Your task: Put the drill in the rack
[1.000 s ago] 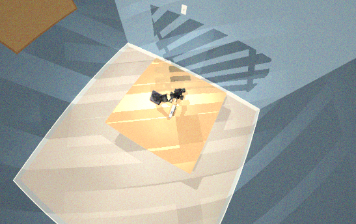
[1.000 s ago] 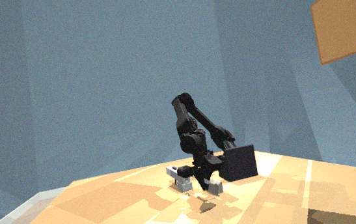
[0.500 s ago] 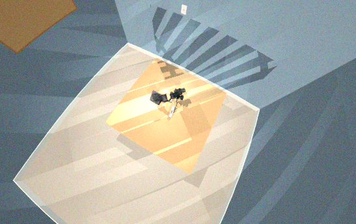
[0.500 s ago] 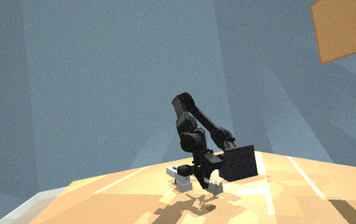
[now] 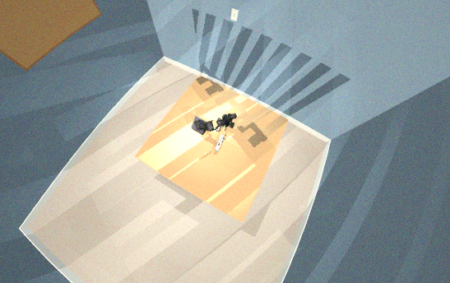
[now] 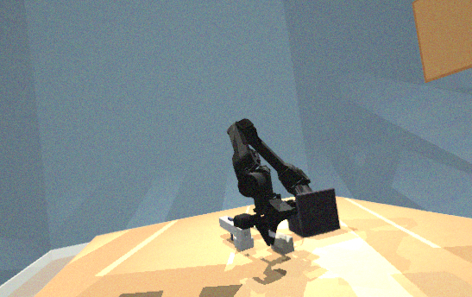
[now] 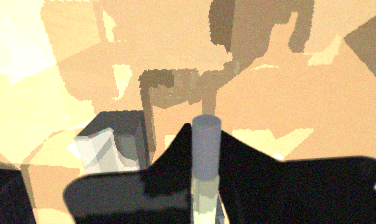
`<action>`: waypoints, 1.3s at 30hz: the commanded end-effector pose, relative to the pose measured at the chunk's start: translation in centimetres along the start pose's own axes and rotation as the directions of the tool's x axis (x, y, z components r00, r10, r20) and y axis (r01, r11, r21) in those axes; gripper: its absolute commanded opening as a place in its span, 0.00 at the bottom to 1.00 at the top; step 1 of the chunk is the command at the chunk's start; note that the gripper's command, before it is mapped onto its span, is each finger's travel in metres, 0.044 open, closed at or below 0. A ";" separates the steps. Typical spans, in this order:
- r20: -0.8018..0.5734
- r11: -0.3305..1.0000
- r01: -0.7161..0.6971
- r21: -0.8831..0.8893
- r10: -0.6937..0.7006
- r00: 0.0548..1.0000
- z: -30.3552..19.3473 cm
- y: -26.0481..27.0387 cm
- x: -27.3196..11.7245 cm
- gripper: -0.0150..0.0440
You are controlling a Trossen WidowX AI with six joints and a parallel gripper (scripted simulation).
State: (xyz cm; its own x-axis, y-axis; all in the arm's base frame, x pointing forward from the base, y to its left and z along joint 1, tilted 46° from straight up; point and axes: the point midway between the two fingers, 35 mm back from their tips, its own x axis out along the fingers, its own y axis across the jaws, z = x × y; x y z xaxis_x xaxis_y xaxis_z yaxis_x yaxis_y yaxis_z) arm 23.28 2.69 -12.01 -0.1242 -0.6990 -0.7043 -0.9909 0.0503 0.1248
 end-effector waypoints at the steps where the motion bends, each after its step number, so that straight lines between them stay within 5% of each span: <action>1: 0.006 1.000 0.003 0.009 -0.003 1.000 0.0 -0.2 -0.3 0.25; 39: 0.006 1.000 0.003 0.009 -0.004 1.000 -0.1 -0.5 -1.1 0.25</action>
State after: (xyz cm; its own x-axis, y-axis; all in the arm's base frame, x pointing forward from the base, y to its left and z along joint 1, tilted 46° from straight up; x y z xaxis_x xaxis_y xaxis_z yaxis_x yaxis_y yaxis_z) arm 23.65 3.14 -11.37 -0.1240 -0.6988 -0.7045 -0.9909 0.0503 0.1246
